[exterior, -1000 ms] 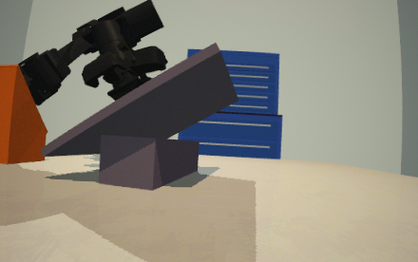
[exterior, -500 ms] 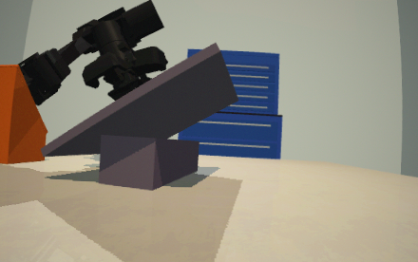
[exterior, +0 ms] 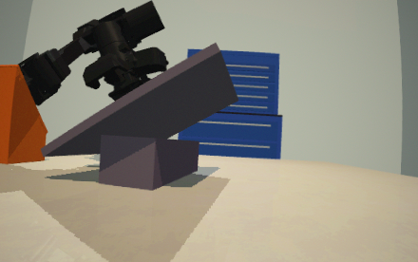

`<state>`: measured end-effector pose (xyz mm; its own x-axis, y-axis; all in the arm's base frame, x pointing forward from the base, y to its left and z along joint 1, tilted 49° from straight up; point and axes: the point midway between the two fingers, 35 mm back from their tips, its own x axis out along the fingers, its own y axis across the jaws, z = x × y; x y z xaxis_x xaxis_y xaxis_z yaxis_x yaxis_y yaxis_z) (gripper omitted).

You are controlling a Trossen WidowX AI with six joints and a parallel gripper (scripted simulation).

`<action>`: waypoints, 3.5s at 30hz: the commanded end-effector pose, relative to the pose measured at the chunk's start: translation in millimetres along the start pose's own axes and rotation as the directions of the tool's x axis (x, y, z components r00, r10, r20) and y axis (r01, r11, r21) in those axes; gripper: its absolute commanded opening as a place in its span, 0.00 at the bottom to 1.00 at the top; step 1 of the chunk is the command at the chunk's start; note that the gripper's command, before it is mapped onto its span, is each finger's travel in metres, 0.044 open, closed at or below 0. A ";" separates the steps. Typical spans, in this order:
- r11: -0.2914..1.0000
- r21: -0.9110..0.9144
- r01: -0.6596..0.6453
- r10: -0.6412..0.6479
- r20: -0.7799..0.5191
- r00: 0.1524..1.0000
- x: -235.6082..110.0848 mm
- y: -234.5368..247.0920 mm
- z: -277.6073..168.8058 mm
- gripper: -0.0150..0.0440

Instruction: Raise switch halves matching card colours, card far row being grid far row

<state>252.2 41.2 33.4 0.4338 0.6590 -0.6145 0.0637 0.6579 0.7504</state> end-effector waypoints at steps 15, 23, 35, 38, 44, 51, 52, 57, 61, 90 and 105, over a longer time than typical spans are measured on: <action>1.000 0.007 0.005 -0.005 -0.001 1.000 3.0 -1.4 -1.2 0.25; 1.000 0.001 0.008 -0.008 0.003 1.000 -12.5 -2.8 0.8 0.25; 1.000 0.008 0.008 -0.008 0.023 1.000 -61.7 -1.7 -3.6 0.25; 1.000 0.008 0.008 -0.009 0.023 1.000 -61.7 -3.9 -5.0 0.25; 1.000 0.008 0.009 -0.009 0.023 1.000 -61.6 -26.0 -22.4 0.25; 1.000 0.007 0.011 -0.011 0.045 0.999 -31.8 -26.8 -22.1 0.25; 1.000 0.007 0.008 -0.009 0.049 0.999 -27.7 -26.1 -22.3 0.25; 1.000 0.007 0.007 -0.008 0.050 0.999 -26.4 -25.9 -22.4 0.25; 1.000 0.007 0.007 -0.008 0.050 0.999 -25.6 -25.8 -22.4 0.25; 1.000 0.007 0.006 -0.007 0.050 0.999 -2.2 -25.8 -22.0 0.25; 1.000 0.007 0.006 -0.007 0.050 0.999 -2.2 -25.8 -22.0 0.25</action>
<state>230.7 31.1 11.4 0.4789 0.6389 -0.6021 0.0647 0.6583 0.7500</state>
